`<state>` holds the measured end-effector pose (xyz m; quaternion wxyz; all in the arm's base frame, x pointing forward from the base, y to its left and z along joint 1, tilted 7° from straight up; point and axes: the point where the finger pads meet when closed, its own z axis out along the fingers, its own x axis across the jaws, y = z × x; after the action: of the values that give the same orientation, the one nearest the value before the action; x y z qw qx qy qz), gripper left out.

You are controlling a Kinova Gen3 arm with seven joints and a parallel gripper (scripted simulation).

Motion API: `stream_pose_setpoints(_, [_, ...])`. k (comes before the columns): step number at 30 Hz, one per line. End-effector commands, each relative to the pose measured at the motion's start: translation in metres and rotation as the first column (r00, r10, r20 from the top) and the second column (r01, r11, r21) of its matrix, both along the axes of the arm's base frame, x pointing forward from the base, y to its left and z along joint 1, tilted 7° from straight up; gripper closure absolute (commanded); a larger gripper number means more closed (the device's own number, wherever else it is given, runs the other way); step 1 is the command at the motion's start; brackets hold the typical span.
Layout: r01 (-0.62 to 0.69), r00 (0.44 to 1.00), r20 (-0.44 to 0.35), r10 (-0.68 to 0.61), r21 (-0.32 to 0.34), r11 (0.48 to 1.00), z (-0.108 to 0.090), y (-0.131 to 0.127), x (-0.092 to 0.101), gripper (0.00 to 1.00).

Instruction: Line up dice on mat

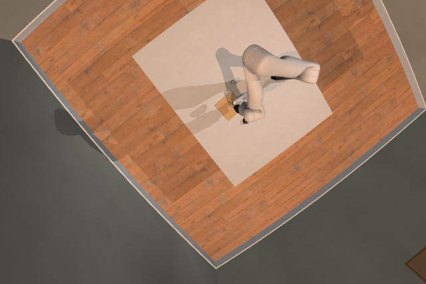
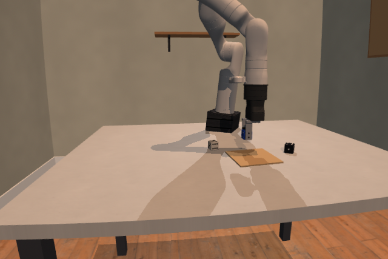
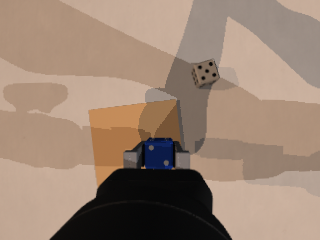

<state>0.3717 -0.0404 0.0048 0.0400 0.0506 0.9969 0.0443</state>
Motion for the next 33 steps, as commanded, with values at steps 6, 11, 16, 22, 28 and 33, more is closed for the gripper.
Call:
stream_pose_setpoints(6, [-0.015, 1.0, -0.015, 0.015, 0.011, 1.0, -0.032, 0.012, -0.002, 0.43])
stream_pose_setpoints(11, [-0.015, 1.0, -0.015, 0.015, 0.011, 1.0, -0.04, 0.012, -0.001, 0.43])
stream_pose_setpoints(16, [-0.015, 1.0, -0.015, 0.015, 0.011, 1.0, -0.042, 0.013, -0.001, 0.43])
stream_pose_setpoints(22, [-0.015, 1.0, -0.015, 0.015, 0.011, 1.0, -0.042, 0.013, -0.001, 0.43])
stream_pose_setpoints(28, [-0.015, 1.0, -0.015, 0.015, 0.011, 1.0, -0.042, 0.013, -0.001, 0.43])
stream_pose_setpoints(33, [-0.015, 1.0, -0.015, 0.015, 0.011, 1.0, -0.042, 0.013, -0.001, 0.43])
